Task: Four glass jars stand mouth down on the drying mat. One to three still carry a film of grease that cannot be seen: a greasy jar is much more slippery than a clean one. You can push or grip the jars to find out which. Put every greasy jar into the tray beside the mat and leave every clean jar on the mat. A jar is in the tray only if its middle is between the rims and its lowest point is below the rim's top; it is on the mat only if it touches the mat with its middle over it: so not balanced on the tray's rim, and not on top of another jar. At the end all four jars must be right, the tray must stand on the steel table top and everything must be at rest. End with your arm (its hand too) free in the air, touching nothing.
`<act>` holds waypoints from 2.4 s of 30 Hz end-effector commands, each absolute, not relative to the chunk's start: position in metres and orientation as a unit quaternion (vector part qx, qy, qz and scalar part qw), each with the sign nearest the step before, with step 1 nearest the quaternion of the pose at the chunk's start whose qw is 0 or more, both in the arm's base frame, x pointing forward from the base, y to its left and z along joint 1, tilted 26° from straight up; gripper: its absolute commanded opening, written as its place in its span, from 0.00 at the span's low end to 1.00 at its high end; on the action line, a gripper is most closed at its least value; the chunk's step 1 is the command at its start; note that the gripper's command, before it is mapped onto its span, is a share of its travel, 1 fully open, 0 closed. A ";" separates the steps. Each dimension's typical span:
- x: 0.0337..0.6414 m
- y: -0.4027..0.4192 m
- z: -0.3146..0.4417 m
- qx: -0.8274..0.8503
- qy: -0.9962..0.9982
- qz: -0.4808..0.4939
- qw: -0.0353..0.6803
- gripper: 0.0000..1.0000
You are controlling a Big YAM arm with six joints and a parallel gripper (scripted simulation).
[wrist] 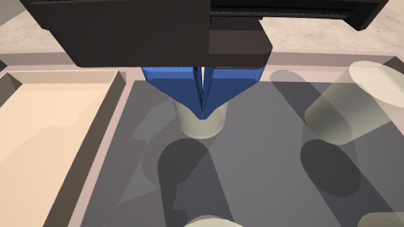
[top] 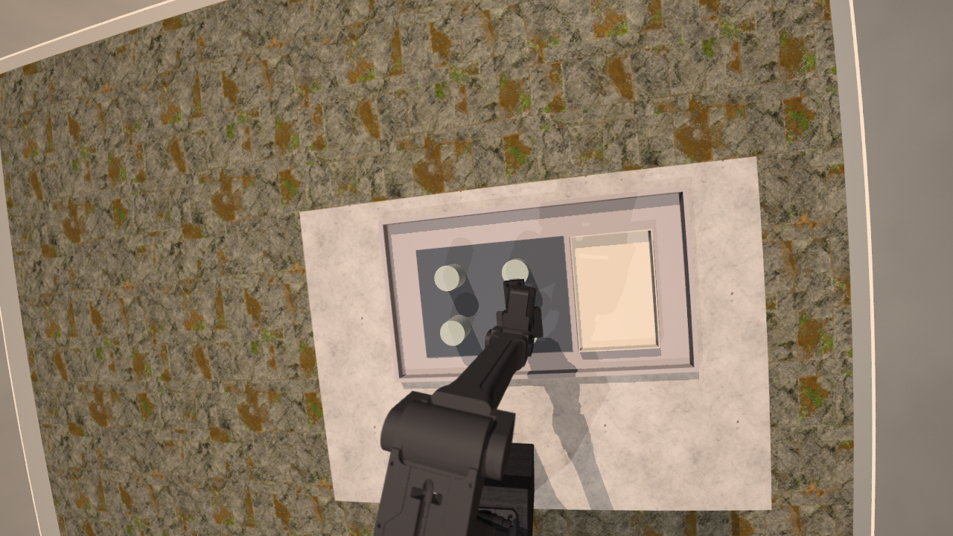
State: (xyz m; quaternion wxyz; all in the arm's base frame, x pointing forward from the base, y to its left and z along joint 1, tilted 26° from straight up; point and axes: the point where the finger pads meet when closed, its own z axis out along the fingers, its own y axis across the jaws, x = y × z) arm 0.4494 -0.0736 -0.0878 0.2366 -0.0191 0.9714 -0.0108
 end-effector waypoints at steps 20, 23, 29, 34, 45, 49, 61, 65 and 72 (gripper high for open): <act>0.485 -0.074 -0.071 -0.016 0.975 -0.010 0.223 0.00; 0.485 -0.074 -0.071 -0.016 0.975 -0.010 0.223 0.00; 0.485 -0.074 -0.071 -0.016 0.975 -0.010 0.223 0.00; 0.485 -0.074 -0.071 -0.016 0.975 -0.010 0.223 0.00; 0.485 -0.074 -0.071 -0.016 0.975 -0.010 0.223 0.00; 0.485 -0.074 -0.071 -0.016 0.975 -0.010 0.223 0.00; 0.485 -0.074 -0.071 -0.016 0.975 -0.010 0.223 0.00; 0.485 -0.074 -0.071 -0.016 0.975 -0.010 0.223 0.00; 0.485 -0.074 -0.071 -0.016 0.975 -0.010 0.223 0.00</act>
